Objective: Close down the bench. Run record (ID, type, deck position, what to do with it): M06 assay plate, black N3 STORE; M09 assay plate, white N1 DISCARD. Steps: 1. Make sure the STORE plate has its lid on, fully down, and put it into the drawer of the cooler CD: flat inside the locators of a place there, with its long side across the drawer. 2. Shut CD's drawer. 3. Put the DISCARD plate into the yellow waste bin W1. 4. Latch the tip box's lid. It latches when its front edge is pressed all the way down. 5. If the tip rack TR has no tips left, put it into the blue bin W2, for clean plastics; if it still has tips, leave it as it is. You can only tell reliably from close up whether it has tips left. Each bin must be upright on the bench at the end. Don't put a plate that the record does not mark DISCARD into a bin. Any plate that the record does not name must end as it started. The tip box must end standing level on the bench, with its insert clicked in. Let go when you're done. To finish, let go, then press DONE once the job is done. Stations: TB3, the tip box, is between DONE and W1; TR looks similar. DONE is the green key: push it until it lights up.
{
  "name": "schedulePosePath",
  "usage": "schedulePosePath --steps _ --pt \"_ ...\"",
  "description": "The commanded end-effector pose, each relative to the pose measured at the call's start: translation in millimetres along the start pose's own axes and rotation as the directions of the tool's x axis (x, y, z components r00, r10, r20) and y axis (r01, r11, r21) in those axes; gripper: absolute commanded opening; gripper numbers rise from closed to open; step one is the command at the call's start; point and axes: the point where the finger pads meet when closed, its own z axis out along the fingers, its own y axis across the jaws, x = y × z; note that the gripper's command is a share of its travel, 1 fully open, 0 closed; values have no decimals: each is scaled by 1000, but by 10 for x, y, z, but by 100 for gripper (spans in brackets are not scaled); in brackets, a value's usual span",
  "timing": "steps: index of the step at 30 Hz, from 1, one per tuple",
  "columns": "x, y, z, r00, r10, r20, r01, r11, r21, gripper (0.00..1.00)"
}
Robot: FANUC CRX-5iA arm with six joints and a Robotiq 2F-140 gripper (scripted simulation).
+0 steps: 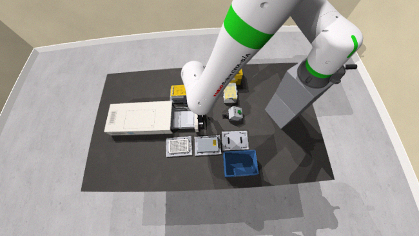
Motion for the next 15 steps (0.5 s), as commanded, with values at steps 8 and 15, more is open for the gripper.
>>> schedulePosePath --steps 8,15 --pt "11 -1 122 1000 0 -2 0 1000 0 88" --pt "12 -1 202 1000 0 -2 0 1000 0 88"
